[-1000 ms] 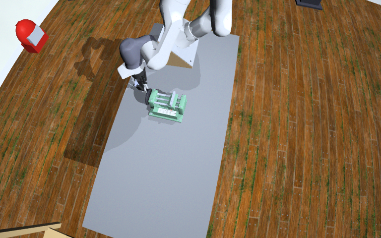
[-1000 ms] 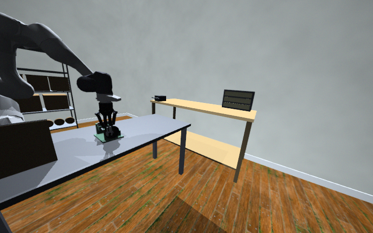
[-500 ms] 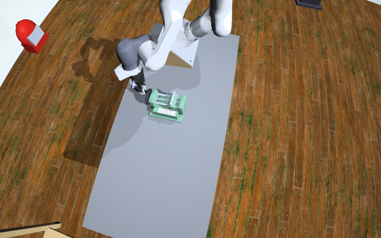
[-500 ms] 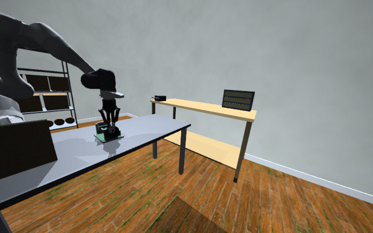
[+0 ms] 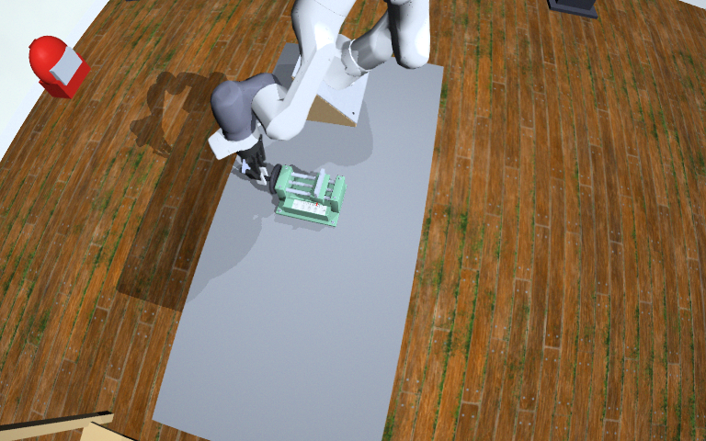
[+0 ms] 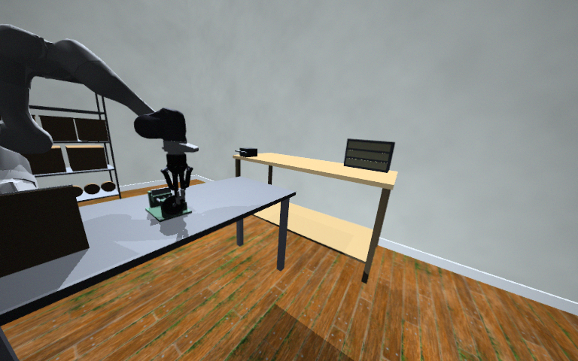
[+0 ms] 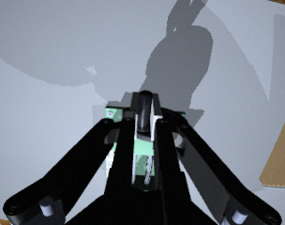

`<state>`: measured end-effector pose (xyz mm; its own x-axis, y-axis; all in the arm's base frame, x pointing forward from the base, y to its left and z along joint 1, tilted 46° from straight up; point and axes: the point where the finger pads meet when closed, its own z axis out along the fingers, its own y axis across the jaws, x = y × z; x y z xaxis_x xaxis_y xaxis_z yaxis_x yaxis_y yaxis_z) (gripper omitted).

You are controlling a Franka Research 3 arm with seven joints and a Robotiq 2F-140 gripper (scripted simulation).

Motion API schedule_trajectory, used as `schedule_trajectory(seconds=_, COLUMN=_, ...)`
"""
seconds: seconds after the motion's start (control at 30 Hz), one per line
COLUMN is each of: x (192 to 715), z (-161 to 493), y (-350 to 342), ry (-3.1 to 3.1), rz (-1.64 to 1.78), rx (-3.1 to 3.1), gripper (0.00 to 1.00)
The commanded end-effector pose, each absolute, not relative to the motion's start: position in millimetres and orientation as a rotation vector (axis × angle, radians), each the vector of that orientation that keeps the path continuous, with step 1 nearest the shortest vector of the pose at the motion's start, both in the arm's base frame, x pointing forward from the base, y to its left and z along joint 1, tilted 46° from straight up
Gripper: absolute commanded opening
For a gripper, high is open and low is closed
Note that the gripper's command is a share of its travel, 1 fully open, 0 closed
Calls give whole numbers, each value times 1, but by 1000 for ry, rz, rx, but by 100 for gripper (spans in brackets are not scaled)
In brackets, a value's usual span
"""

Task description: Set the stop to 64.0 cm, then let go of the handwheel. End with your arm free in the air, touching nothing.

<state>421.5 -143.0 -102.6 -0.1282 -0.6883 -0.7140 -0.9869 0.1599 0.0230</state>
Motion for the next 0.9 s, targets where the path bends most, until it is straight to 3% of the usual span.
schedule_trajectory(seconds=0.0, x=428, z=-108, y=-141, ry=1892, rz=694, rx=-1578, gripper=4)
schedule_trajectory(seconds=0.87, x=424, z=-148, y=-99, ry=1892, rz=694, rx=-1578, gripper=4)
